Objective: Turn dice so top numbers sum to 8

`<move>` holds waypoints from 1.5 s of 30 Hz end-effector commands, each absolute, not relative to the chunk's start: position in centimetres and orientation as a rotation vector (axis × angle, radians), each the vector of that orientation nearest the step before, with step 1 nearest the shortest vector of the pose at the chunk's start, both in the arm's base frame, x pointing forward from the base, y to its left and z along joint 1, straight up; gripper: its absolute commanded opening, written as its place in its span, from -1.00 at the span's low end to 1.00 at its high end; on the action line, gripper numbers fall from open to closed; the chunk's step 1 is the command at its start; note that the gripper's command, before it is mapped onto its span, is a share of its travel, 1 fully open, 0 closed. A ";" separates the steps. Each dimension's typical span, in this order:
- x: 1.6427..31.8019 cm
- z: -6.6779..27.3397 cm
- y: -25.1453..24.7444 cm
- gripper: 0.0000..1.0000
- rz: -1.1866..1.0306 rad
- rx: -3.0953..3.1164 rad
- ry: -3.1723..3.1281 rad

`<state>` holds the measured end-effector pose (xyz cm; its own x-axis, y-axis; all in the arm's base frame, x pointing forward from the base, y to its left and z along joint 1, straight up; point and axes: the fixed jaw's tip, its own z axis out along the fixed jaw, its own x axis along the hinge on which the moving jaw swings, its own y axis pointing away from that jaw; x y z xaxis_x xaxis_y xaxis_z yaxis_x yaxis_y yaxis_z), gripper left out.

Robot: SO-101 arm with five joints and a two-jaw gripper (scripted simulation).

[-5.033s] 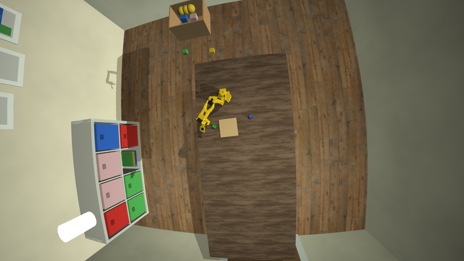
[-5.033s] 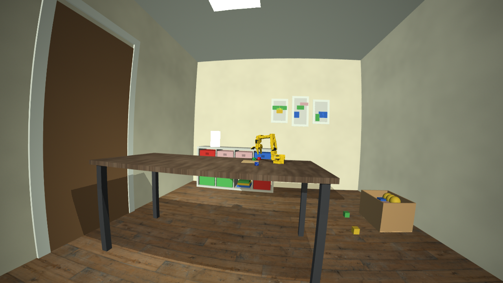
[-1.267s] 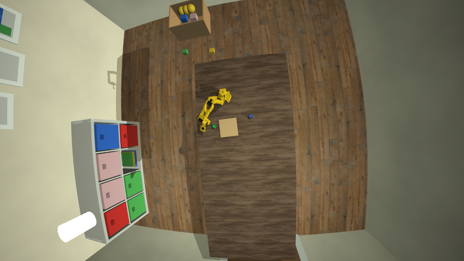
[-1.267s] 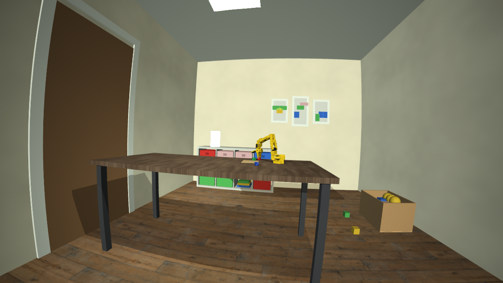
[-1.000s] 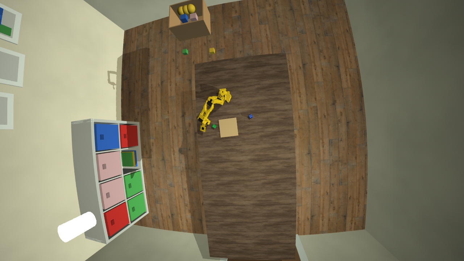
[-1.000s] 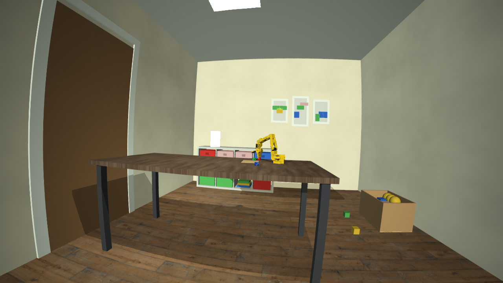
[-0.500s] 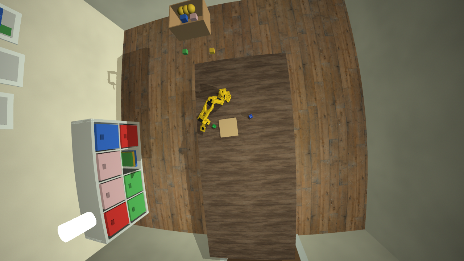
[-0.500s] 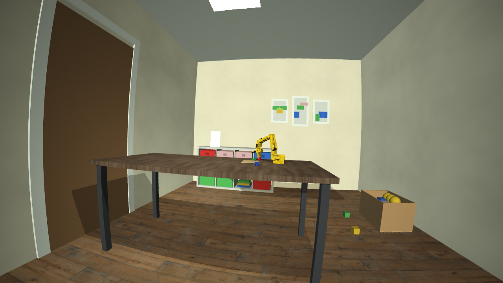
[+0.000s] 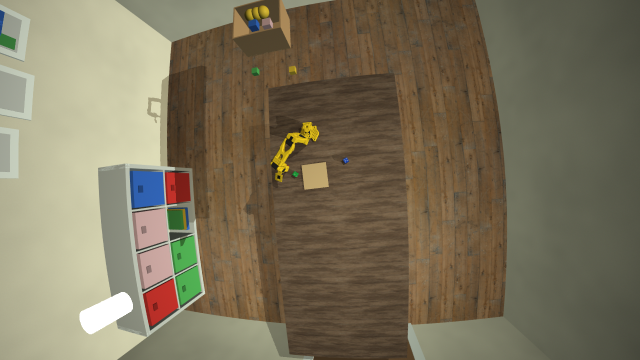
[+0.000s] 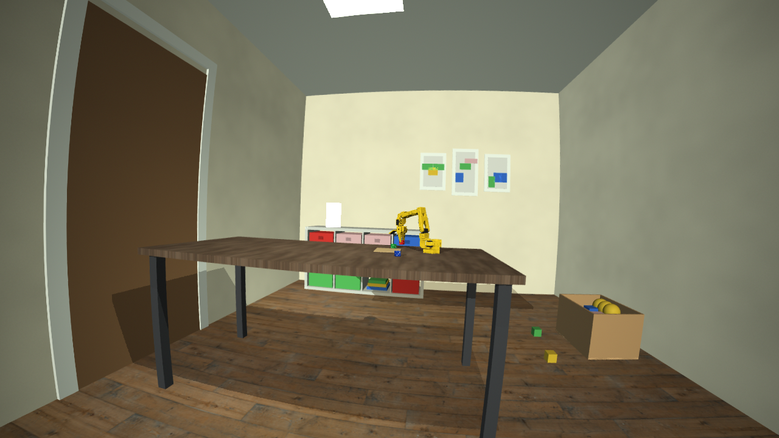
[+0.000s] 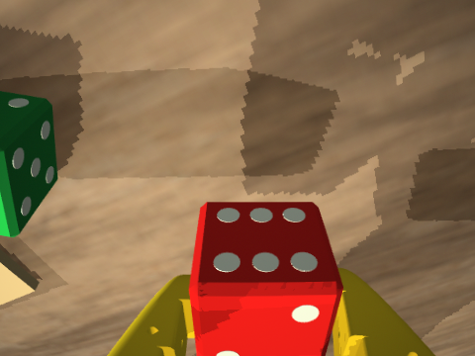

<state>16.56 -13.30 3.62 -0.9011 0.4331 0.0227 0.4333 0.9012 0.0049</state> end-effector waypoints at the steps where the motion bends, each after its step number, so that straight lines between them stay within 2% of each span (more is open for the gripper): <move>1: 17.1 6.1 -14.0 -1.00 0.042 -0.712 -3.110; 18: 17.1 7.2 -13.7 -1.00 0.042 -0.697 -3.113; 30: 19.1 7.1 -10.9 -1.00 0.035 -0.448 -3.161; 45: 22.2 6.7 -1.2 -1.00 0.016 0.295 -3.183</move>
